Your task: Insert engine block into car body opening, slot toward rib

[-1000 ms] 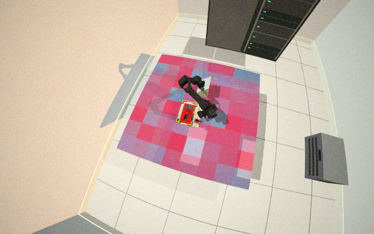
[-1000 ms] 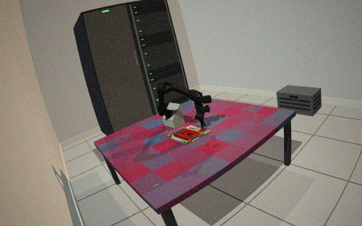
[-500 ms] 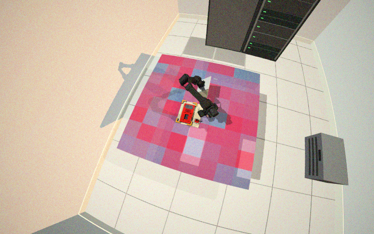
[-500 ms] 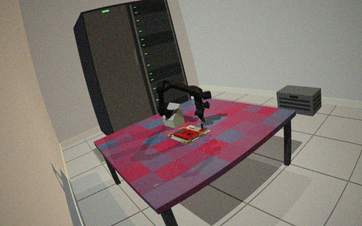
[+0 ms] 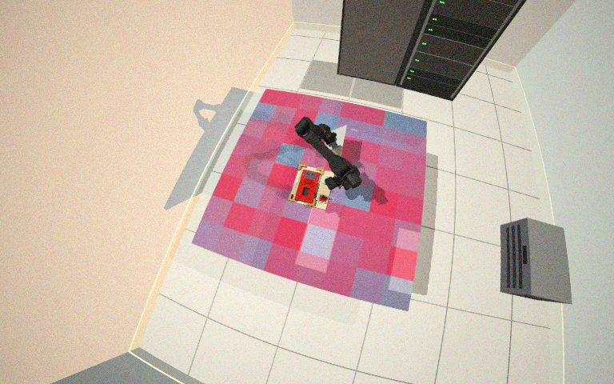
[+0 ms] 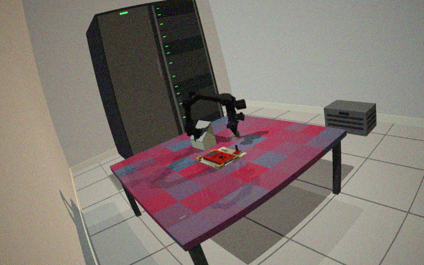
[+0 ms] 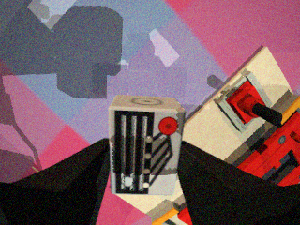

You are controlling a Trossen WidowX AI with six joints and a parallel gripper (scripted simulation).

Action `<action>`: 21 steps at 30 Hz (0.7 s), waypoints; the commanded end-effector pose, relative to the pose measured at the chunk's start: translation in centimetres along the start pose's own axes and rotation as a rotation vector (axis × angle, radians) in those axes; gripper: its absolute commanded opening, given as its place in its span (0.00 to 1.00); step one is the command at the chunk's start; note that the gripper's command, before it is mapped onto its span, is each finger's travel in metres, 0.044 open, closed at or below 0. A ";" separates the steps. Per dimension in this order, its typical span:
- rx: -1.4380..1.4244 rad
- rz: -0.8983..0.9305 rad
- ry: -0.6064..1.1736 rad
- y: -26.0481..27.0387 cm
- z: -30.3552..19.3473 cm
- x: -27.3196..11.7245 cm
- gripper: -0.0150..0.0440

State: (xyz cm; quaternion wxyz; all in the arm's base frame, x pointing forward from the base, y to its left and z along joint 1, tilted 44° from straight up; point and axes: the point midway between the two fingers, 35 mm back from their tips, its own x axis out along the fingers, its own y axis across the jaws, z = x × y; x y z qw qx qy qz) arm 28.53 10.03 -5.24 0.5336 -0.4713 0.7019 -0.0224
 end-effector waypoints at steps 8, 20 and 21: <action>0.009 0.004 -0.002 0.0 -0.4 -3.7 0.25; 0.061 0.011 -0.007 -1.5 -0.7 -4.3 0.25; 0.071 0.012 -0.008 -1.8 -0.7 -4.2 0.25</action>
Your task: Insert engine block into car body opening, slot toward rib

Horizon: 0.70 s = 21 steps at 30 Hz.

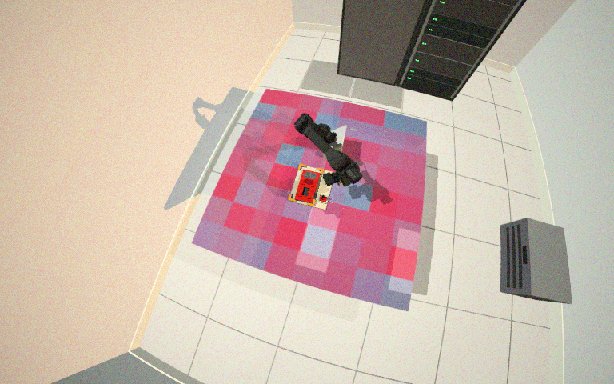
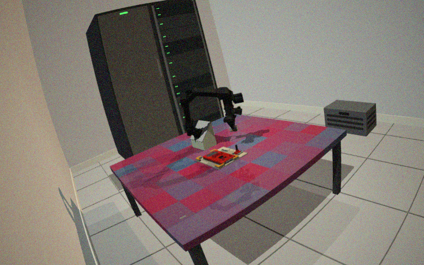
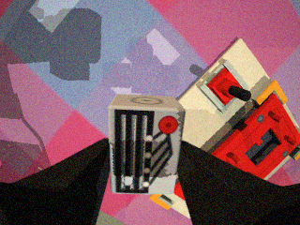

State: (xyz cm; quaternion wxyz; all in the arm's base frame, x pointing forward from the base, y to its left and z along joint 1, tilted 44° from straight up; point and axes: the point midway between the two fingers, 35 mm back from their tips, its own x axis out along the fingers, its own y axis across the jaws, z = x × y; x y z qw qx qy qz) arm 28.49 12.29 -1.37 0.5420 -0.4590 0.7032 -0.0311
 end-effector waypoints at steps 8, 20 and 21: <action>0.115 0.010 -0.013 -3.2 -0.2 0.9 0.25; 0.235 0.017 -0.020 -6.6 -0.9 2.1 0.25; 0.245 0.017 -0.020 -6.9 -0.9 2.2 0.25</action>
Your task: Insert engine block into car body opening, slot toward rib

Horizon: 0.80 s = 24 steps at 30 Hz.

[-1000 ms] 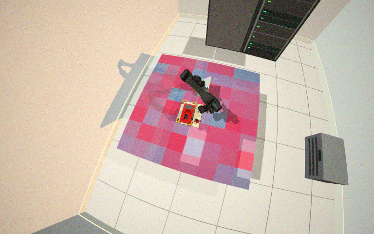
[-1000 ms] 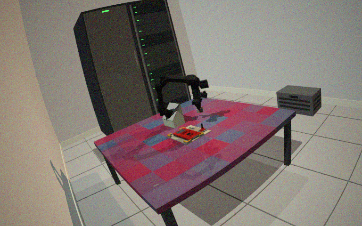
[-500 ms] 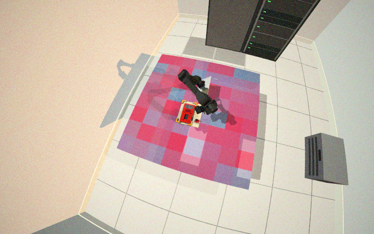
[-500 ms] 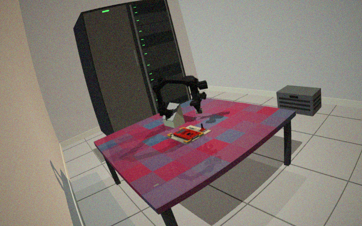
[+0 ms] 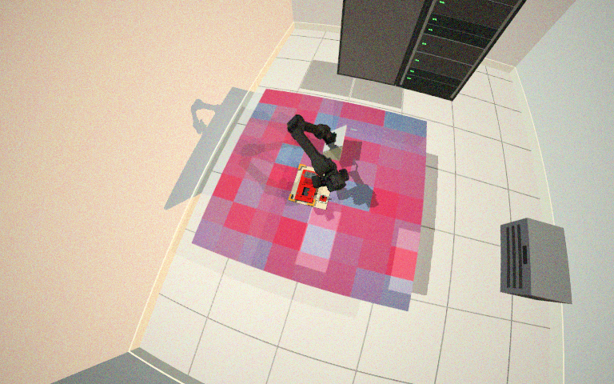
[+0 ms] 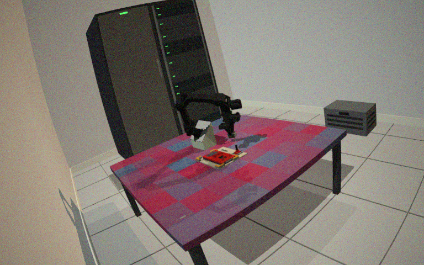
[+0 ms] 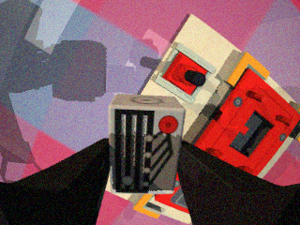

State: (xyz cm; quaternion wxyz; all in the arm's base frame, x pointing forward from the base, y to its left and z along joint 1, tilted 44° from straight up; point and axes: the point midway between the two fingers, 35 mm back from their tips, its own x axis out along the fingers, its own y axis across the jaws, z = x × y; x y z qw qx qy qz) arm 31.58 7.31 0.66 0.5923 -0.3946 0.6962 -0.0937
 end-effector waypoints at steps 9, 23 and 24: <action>0.133 -0.004 -0.006 -3.6 -0.2 1.2 0.25; 0.275 -0.013 -0.005 -7.6 -0.9 2.7 0.25; 0.285 -0.014 -0.005 -7.9 -1.0 2.8 0.25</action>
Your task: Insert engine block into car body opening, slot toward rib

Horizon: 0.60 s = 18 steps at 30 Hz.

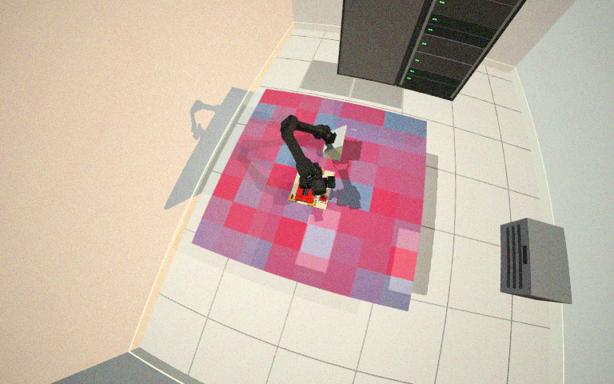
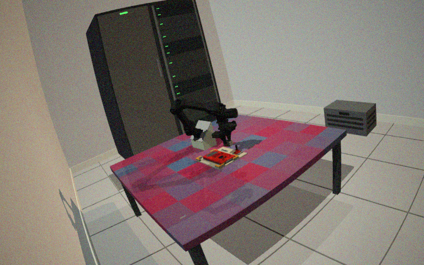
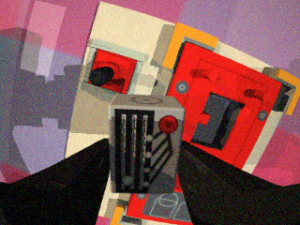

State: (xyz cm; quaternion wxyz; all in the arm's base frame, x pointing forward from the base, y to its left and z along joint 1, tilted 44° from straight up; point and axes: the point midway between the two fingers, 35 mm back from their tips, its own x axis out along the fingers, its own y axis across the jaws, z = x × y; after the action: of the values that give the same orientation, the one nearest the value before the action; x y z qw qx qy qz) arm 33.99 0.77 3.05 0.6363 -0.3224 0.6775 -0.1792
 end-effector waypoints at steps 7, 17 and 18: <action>0.113 -0.015 -0.001 -3.1 -0.1 1.1 0.25; 0.215 -0.032 0.005 -6.2 -0.6 2.2 0.25; 0.223 -0.034 0.005 -6.4 -0.6 2.3 0.25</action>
State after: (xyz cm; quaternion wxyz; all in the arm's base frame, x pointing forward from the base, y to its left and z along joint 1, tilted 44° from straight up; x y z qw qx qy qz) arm 34.73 -4.53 5.12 0.6587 -0.2705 0.6563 -0.2493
